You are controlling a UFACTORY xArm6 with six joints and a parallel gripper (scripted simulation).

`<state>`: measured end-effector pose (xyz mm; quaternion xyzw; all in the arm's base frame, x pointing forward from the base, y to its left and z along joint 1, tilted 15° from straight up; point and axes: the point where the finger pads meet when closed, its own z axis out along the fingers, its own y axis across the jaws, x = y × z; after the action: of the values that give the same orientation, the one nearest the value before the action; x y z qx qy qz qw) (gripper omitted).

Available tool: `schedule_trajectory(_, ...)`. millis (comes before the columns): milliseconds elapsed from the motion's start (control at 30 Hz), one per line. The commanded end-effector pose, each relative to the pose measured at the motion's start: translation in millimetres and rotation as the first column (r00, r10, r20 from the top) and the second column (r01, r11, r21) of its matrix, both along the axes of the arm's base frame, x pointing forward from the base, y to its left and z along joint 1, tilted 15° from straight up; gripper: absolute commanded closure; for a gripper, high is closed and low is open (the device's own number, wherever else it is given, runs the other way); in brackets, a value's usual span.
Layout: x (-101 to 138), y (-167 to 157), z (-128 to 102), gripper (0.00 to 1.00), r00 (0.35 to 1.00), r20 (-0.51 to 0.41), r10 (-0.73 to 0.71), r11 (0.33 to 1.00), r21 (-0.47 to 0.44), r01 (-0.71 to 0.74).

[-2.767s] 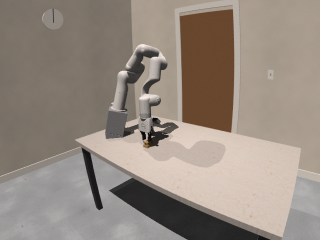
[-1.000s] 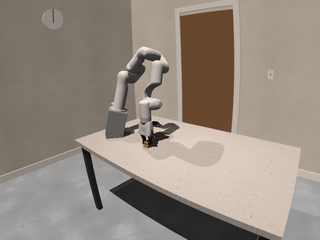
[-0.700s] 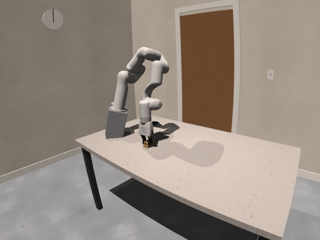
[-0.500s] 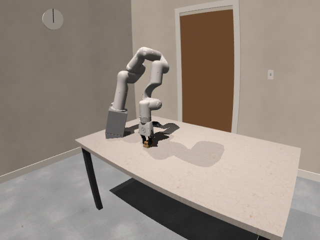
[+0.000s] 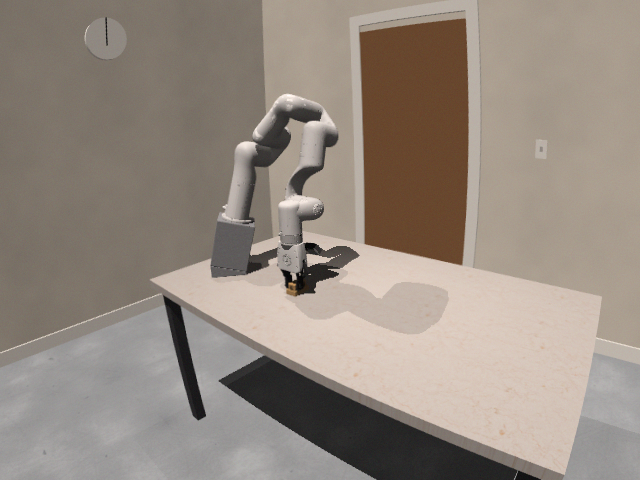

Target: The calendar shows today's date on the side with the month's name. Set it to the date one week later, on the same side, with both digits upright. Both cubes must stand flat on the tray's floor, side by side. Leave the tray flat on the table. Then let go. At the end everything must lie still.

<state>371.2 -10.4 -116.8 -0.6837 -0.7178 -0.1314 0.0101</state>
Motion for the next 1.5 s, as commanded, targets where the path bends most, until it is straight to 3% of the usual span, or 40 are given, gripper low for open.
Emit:
schedule_trajectory(0, 0.9, -0.2, 0.7, 0.53, 1.000, 0.002, 0.000, 1.000, 0.000, 0.000)
schedule_trajectory(133, 0.9, -0.2, 0.7, 0.53, 1.000, 0.002, 0.000, 1.000, 0.000, 0.000)
schedule_trajectory(167, 0.9, -0.2, 0.7, 0.73, 1.000, 0.002, 0.000, 1.000, 0.000, 0.000)
schedule_trajectory(1467, -0.4, -1.8, 8.3, 0.73, 1.000, 0.002, 0.000, 1.000, 0.000, 0.000)
